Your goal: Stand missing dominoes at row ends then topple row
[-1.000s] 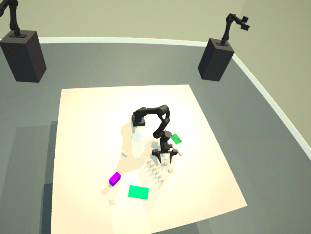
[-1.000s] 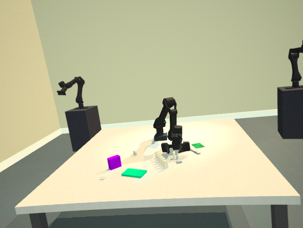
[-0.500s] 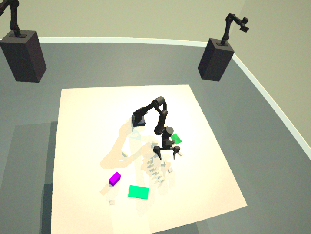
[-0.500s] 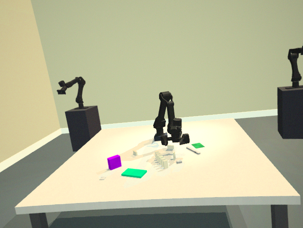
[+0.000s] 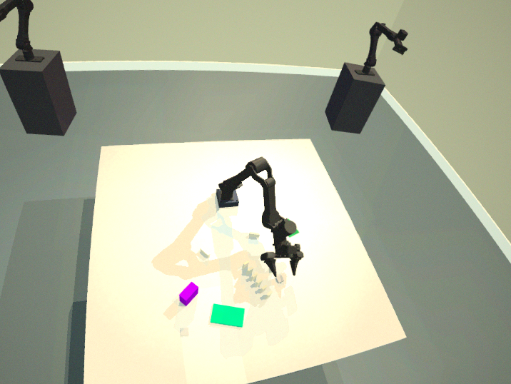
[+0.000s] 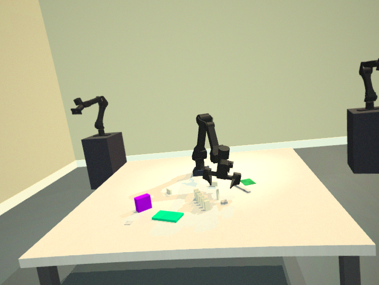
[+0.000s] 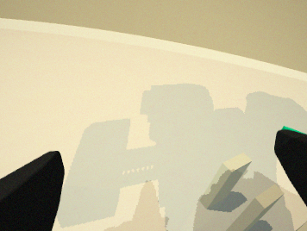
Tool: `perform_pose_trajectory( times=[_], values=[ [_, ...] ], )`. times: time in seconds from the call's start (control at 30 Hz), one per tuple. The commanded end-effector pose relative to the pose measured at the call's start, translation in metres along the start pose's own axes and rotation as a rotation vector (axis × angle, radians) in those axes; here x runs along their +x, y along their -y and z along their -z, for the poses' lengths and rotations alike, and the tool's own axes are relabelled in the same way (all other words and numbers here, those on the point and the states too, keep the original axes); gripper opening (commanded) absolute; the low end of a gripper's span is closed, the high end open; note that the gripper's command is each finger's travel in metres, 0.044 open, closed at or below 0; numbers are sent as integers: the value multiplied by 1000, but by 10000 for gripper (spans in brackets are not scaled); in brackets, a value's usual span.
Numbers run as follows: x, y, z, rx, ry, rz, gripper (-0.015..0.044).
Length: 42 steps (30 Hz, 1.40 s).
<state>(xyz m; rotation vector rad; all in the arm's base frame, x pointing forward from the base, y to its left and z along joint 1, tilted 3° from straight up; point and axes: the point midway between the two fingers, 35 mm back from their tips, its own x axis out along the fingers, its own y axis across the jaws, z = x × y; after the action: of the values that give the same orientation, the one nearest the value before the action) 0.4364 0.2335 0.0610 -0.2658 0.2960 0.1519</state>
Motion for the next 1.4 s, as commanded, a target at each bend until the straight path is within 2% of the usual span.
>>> perform_pose_trajectory(
  times=[0.0,0.17,0.33,0.47,0.83,1.37],
  values=[
    [25,-6,-6,-199,-121,-72,440],
    [41,-11,2,-473,-329,-212,440],
    [37,-5,6,-710,-526,-406,440],
    [18,6,5,-863,-666,-596,440],
    [-46,34,-12,-1036,-863,-1012,440],
    [-48,33,-9,-1038,-870,-1024,440]
  ],
)
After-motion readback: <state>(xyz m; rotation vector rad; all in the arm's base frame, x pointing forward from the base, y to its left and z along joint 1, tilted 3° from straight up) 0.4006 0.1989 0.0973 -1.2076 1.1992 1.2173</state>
